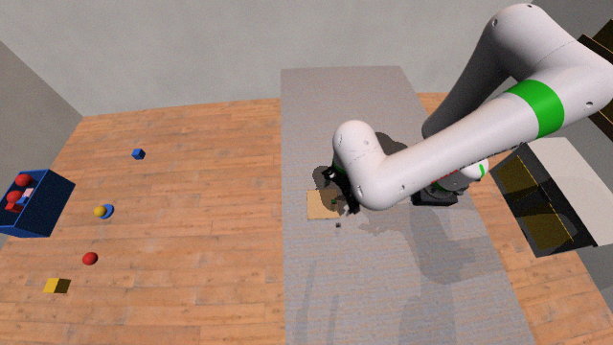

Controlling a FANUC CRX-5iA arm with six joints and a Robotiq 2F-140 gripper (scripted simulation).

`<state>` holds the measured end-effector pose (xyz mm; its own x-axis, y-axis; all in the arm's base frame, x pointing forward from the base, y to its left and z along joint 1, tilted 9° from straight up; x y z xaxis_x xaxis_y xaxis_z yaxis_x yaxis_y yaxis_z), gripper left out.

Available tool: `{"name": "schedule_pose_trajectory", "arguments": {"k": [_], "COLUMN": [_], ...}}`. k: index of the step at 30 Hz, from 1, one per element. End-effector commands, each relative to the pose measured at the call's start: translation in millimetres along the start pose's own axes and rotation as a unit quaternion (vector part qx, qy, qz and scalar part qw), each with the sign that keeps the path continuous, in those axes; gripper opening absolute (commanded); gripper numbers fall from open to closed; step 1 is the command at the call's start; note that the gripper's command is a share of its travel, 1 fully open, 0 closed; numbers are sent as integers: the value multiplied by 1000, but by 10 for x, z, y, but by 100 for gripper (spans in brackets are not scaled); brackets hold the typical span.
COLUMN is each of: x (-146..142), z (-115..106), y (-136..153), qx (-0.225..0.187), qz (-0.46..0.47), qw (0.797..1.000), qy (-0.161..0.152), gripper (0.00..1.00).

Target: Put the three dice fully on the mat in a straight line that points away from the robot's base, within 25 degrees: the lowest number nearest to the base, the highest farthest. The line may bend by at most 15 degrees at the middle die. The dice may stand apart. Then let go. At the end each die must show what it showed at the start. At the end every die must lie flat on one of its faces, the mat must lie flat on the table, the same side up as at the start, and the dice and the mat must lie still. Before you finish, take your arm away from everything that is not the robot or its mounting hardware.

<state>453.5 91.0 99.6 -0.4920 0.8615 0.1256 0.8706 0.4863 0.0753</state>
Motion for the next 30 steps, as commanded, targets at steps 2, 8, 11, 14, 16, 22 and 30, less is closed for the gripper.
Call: {"name": "schedule_pose_trajectory", "arguments": {"k": [2,8,11,14,16,22,30], "x": [119,289,301,420,467,625,691], "z": [23,55,57,80,88,117,129], "y": [48,105,109,144,157,196,211], "qx": [-1,-2,-2,-2,-2,-3,-3], "qz": [-90,-206,-214,-293,-323,-421,-460], "qw": [996,979,977,956,946,907,888], "qy": [4,3,3,3,3,3,3], "gripper": [100,100,100,100,100,100,19]}}
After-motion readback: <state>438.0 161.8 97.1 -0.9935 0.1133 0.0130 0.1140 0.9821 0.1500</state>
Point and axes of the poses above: the point where the finger pads meet when closed, its own z axis out along the fingers, its own x axis across the jaws, y = z × x, the point moved 5 cm from there along -z, back along the fingers, and after that the axes turned 6 degrees about z, right-handed, at the moved point
